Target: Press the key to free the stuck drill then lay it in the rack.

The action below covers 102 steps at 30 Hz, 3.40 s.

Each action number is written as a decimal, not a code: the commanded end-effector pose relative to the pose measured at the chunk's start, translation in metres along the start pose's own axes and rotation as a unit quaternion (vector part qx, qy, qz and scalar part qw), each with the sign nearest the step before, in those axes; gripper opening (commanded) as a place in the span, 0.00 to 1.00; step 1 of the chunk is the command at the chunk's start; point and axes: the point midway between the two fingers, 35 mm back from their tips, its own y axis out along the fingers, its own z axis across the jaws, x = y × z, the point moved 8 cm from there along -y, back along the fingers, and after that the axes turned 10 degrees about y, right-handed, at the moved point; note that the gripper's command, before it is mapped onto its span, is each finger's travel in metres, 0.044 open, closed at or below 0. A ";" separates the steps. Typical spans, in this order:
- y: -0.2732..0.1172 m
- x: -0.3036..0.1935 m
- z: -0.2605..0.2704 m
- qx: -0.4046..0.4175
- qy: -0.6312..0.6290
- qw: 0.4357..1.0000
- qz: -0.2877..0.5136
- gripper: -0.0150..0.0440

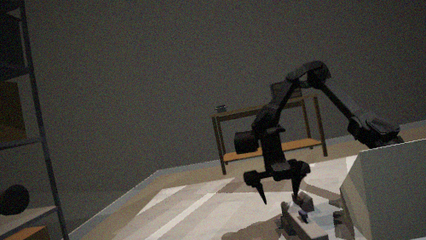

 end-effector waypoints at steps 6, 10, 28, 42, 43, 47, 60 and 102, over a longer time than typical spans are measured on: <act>0.016 0.005 0.003 0.005 -0.005 1.000 0.002 1.00; 0.023 0.006 0.004 0.005 -0.005 1.000 0.002 1.00; 0.043 0.012 0.007 0.006 -0.005 1.000 0.002 1.00; 0.041 0.010 0.004 0.003 -0.001 1.000 0.003 0.38; 0.041 0.010 0.004 0.003 -0.001 1.000 0.003 0.33; 0.041 0.010 0.004 0.003 -0.001 1.000 0.003 0.29; 0.041 0.003 0.004 0.005 -0.005 1.000 0.003 0.25; 0.040 -0.030 -0.003 0.010 -0.006 1.000 0.004 0.74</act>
